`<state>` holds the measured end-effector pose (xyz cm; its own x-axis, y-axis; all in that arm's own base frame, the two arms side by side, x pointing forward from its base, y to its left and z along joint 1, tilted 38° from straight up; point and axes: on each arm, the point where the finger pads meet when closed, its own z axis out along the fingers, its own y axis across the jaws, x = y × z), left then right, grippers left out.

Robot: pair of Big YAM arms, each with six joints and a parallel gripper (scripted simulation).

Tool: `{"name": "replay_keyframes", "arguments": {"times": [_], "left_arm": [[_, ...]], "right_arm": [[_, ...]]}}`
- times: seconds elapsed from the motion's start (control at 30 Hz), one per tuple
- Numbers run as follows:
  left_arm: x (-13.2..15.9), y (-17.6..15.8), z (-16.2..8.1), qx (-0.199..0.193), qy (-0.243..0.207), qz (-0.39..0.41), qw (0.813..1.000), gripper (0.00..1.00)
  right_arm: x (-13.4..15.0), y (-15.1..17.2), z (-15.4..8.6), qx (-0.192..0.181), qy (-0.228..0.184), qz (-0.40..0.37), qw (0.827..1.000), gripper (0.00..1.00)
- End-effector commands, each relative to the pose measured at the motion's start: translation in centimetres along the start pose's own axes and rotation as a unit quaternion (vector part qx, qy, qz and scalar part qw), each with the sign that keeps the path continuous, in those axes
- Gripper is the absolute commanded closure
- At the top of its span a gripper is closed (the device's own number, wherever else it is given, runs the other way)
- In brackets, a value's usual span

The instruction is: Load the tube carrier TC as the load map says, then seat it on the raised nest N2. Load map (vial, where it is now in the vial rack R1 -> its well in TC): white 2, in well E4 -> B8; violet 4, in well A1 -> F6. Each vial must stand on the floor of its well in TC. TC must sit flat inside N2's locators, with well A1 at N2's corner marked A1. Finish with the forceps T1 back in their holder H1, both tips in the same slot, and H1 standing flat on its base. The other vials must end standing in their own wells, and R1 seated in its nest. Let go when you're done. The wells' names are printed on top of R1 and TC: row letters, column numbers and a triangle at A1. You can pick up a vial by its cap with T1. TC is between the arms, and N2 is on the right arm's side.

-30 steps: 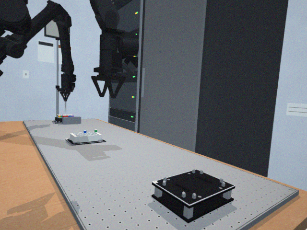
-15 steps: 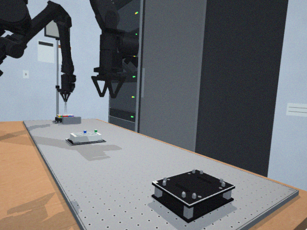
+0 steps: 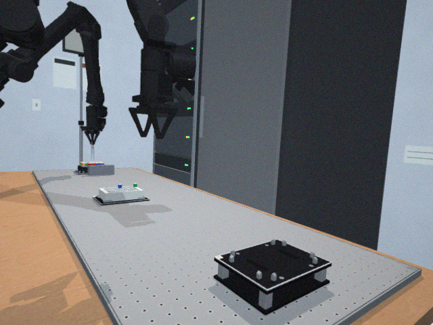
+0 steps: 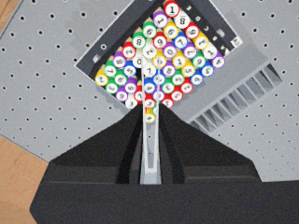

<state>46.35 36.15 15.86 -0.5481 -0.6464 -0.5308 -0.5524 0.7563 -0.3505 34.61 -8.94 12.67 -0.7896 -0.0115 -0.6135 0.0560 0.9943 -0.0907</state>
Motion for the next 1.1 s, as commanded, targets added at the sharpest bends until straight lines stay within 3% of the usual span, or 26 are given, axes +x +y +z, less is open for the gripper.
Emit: {"name": "replay_keyframes", "arguments": {"times": [0.0, 1.07], "left_arm": [[-2.06, -1.19, 0.45, 0.004, -0.017, 0.011, 1.000, 0.89], [-1.87, -1.10, 1.29, 0.003, -0.014, 0.010, 1.000, 0.89]], "right_arm": [[-0.91, -0.22, -0.43, 0.003, -0.009, 0.001, 1.000, 0.00], [-0.91, -0.22, -0.43, 0.003, -0.009, 0.001, 1.000, 0.00]]}}
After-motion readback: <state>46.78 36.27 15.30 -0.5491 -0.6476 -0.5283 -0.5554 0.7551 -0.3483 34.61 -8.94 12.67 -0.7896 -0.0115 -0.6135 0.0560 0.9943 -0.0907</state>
